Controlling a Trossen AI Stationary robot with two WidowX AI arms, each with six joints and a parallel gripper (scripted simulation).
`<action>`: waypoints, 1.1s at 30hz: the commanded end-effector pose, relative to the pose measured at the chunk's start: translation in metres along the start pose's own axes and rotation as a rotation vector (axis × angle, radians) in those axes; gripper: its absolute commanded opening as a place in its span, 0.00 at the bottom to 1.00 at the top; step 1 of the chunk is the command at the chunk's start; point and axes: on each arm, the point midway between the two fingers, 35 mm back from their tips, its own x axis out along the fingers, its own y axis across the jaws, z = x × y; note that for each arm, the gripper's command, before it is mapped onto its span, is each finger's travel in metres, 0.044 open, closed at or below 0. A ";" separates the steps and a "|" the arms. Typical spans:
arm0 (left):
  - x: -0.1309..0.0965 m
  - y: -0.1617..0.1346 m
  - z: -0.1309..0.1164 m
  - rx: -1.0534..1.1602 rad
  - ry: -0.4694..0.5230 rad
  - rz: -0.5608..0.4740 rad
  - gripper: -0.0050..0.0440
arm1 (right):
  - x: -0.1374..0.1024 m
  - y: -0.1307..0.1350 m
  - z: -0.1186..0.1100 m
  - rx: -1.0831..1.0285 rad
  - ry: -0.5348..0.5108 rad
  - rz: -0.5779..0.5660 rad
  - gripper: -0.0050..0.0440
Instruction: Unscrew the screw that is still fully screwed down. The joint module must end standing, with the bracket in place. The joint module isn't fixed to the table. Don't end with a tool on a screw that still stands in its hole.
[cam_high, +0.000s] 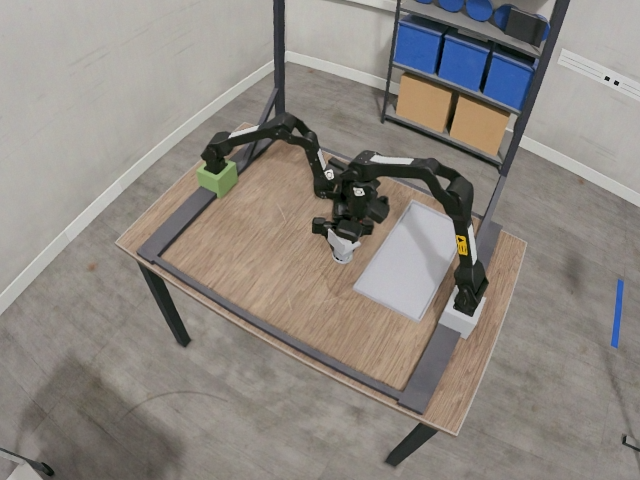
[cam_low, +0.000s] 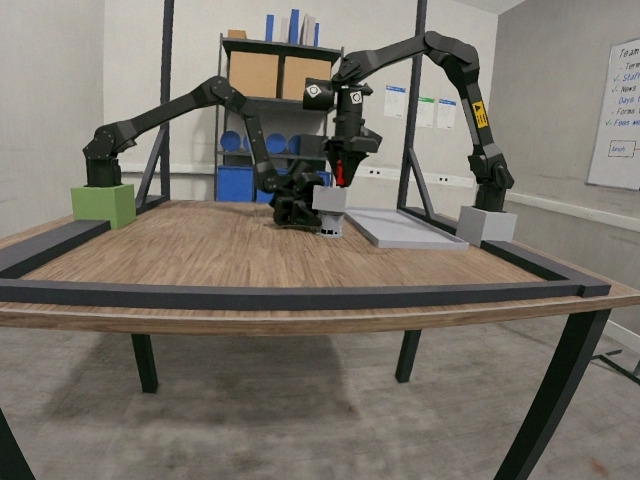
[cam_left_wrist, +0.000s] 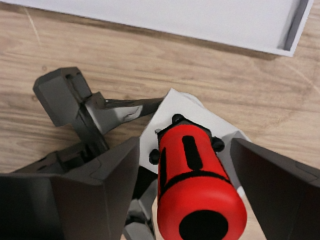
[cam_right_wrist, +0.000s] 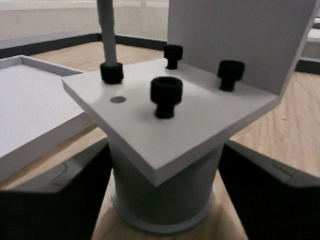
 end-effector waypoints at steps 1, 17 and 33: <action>-0.011 0.001 -0.004 0.006 0.034 0.011 0.61 | 0.002 0.005 0.015 0.035 -0.012 0.000 0.60; -0.016 0.001 -0.004 0.010 0.046 0.016 0.61 | 0.002 0.005 0.015 0.035 -0.012 0.000 0.60; -0.020 0.001 -0.007 0.007 0.054 0.018 0.61 | 0.002 0.005 0.015 0.035 -0.012 0.000 0.60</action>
